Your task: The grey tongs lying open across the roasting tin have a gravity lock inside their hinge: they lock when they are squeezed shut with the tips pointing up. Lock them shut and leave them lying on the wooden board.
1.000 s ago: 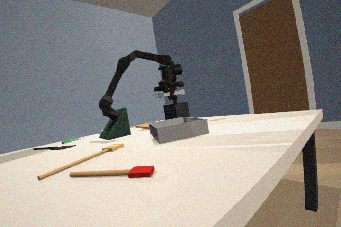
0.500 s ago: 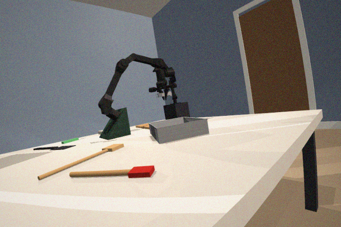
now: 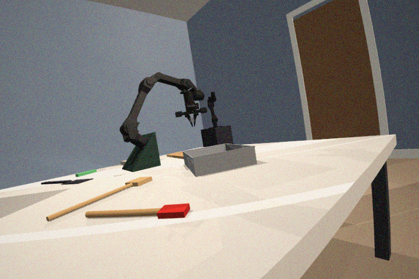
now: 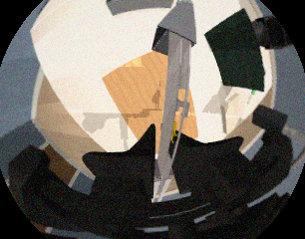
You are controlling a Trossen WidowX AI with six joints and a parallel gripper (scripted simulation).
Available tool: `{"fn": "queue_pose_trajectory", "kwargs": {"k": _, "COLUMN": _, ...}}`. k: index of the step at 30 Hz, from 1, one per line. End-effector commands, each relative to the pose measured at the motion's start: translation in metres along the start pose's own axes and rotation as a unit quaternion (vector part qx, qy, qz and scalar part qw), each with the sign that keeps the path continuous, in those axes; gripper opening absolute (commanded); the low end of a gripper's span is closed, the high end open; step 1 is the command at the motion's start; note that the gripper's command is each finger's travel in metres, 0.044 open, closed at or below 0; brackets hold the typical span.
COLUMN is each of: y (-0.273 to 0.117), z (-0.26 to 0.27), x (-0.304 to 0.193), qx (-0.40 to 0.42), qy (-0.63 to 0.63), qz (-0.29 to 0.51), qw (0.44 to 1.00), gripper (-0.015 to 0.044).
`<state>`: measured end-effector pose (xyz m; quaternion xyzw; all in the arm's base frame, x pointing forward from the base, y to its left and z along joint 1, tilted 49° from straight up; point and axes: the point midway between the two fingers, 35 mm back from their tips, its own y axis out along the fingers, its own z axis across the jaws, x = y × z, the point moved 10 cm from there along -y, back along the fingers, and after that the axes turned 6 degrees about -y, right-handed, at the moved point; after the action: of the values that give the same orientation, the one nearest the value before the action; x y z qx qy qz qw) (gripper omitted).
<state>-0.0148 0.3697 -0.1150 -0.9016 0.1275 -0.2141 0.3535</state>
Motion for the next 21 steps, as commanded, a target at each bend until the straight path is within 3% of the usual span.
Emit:
{"fn": "queue_pose_trajectory", "kwargs": {"k": 1, "y": 0.005, "z": -0.017, "x": -0.030, "qx": -0.004, "qy": -0.054, "qz": 0.002, "qw": 0.999, "gripper": -0.0150}}
{"fn": "queue_pose_trajectory", "kwargs": {"k": 12, "y": 0.008, "z": -0.021, "x": -0.037, "qx": -0.007, "qy": -0.069, "qz": 0.007, "qw": 0.998, "gripper": -0.0150}}
{"fn": "queue_pose_trajectory", "kwargs": {"k": 21, "y": 0.021, "z": -0.009, "x": -0.016, "qx": -0.018, "qy": -0.059, "qz": 0.109, "qw": 0.992, "gripper": -0.0150}}
